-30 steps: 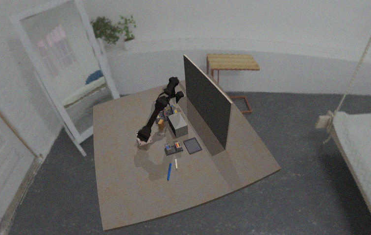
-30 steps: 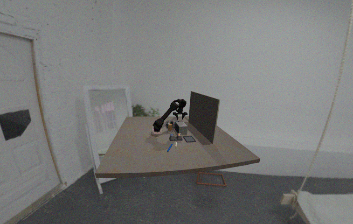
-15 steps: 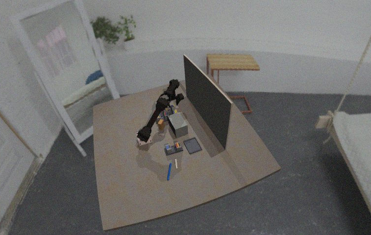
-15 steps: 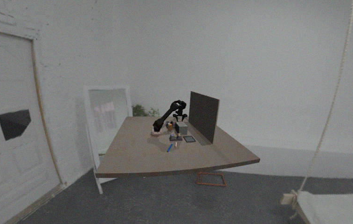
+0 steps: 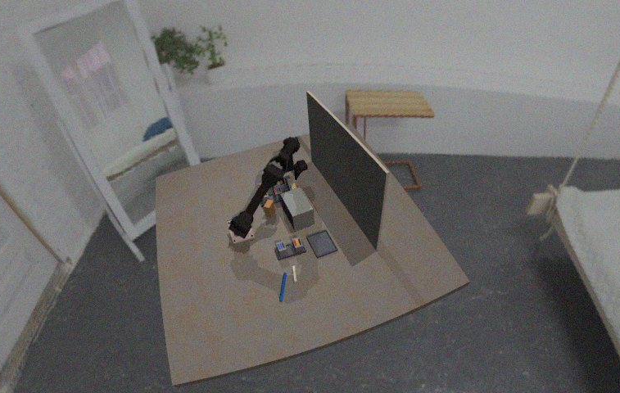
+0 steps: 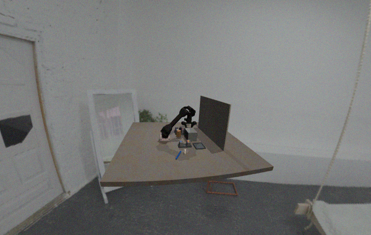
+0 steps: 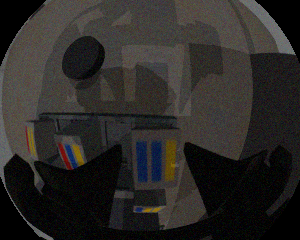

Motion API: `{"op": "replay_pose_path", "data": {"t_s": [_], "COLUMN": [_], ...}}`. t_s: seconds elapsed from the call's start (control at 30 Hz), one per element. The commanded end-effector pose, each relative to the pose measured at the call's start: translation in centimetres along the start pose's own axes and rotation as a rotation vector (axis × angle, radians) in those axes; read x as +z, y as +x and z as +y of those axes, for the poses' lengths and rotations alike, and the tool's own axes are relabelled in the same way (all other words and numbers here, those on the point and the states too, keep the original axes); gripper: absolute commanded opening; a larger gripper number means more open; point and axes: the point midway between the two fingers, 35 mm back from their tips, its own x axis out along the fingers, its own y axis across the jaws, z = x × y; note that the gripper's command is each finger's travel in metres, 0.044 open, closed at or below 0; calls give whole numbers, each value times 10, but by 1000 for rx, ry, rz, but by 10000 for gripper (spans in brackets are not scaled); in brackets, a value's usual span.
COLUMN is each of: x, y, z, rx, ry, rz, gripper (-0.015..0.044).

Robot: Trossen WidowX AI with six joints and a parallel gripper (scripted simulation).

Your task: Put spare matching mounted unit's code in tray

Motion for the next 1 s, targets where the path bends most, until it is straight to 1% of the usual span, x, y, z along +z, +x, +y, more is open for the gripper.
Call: {"op": "replay_pose_path", "data": {"t_s": [0.0, 0.27, 0.47, 0.7, 0.8, 0.83, 0.97], "x": [0, -1, -1, -1, -1, -1, -1], "y": [8, 12, 10, 10, 10, 10, 10], "z": [1, 2, 2, 2, 2, 2, 2], "rx": [-5, -5, 1, 1, 1, 1, 1], "ry": [-6, -6, -1, -1, -1, -1, -1], "rz": [6, 6, 2, 2, 2, 2, 2], "gripper": [300, 300, 142, 96, 17, 0, 0]}}
